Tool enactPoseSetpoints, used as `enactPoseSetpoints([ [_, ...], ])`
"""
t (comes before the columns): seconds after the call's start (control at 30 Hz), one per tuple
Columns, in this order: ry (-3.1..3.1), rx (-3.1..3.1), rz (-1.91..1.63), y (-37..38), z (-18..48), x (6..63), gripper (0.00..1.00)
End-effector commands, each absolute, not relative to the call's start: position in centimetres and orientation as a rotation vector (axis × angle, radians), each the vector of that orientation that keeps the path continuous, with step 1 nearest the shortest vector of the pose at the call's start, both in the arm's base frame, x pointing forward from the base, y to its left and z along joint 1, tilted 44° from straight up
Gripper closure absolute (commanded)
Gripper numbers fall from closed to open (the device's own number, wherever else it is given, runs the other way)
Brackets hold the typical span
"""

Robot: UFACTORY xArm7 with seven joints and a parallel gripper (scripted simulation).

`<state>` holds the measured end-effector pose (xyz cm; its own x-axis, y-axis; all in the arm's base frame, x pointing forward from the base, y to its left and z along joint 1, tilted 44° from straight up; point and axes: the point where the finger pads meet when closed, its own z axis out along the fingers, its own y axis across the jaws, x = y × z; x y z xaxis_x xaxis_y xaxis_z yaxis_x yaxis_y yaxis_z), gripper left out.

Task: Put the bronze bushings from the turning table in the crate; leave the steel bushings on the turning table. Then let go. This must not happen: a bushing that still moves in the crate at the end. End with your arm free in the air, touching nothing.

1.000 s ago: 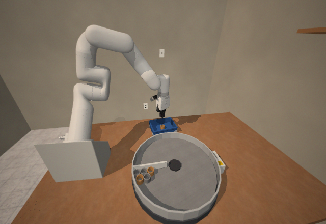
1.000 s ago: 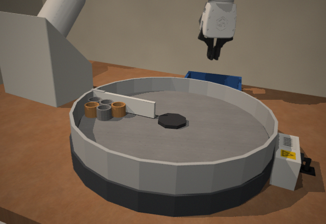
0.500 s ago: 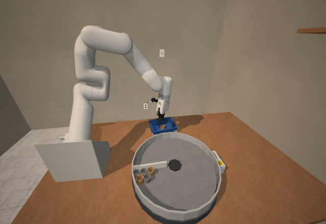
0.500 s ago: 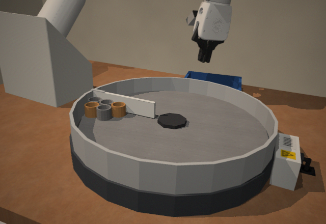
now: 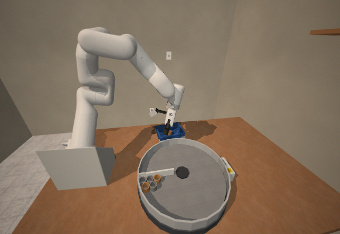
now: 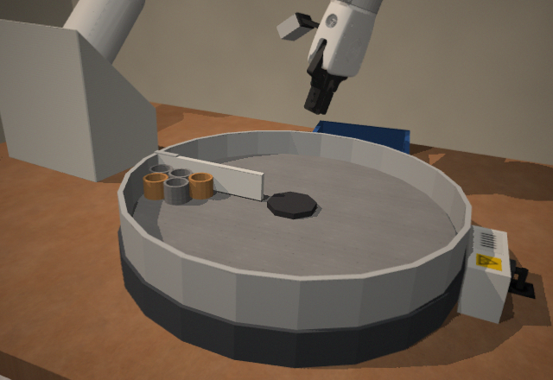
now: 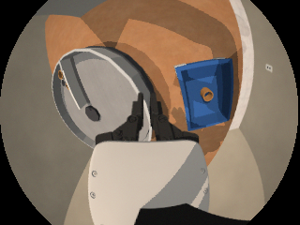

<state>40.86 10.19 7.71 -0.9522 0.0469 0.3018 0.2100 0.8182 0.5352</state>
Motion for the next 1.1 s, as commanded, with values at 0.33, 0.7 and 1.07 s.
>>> enactPoseSetpoints([
  [0.33, -2.776, 0.534, -0.705, 3.1, 1.1, 38.6, 0.9],
  [0.7, -2.712, 1.025, -0.577, -1.6, -3.4, 36.9, 0.9],
  [1.07, -2.585, 1.456, -0.443, -5.9, -7.5, 35.3, 0.9],
])
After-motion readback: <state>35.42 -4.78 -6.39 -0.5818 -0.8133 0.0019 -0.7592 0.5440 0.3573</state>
